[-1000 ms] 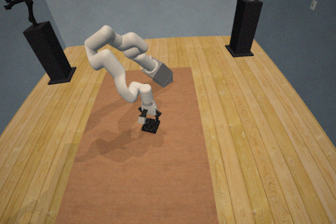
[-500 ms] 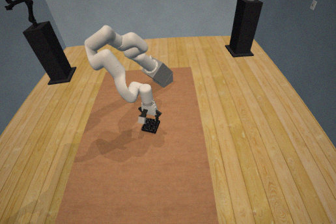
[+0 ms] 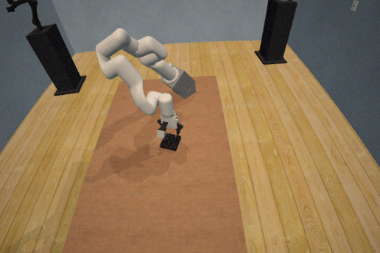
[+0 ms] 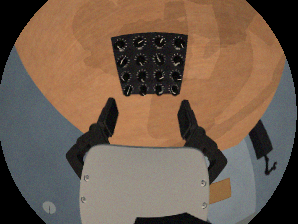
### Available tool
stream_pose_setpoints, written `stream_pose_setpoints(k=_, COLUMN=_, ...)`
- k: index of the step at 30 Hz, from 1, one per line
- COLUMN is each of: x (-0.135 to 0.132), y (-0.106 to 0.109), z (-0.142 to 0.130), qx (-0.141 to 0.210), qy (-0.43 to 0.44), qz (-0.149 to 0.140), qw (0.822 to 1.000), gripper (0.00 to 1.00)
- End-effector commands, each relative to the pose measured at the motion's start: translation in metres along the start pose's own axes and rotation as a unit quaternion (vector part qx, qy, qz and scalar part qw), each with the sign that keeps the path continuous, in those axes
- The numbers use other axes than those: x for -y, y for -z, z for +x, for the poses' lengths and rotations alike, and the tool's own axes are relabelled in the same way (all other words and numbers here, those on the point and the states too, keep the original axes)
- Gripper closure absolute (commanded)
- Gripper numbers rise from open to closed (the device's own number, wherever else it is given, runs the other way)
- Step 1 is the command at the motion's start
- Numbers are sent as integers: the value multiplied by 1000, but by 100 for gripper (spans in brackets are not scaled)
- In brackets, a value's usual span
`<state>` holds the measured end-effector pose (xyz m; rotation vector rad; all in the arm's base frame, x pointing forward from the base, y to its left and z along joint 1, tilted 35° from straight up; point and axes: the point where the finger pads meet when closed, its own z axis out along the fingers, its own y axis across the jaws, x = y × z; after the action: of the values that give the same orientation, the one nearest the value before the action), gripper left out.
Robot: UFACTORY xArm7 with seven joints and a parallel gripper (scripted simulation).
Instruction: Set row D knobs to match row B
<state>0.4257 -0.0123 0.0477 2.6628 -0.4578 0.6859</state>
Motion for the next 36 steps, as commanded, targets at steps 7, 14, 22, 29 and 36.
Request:
stream_pose_setpoints(k=7, x=0, y=1, z=-19, qx=-1, qy=0, qz=1, qw=1000, gripper=0)
stream_pose_setpoints(k=14, x=-1, y=2, z=-28, qx=-1, qy=0, qz=1, qw=1000, gripper=0)
stream_pose_setpoints(k=22, x=-1, y=2, z=-37, qx=-1, qy=0, qz=1, qw=1000, gripper=0)
stream_pose_setpoints(k=29, x=-1, y=2, z=-38, qx=-1, qy=0, qz=1, qw=1000, gripper=0)
stream_pose_setpoints(k=36, x=-1, y=2, z=-38, qx=-1, qy=0, qz=1, qw=1000, gripper=0)
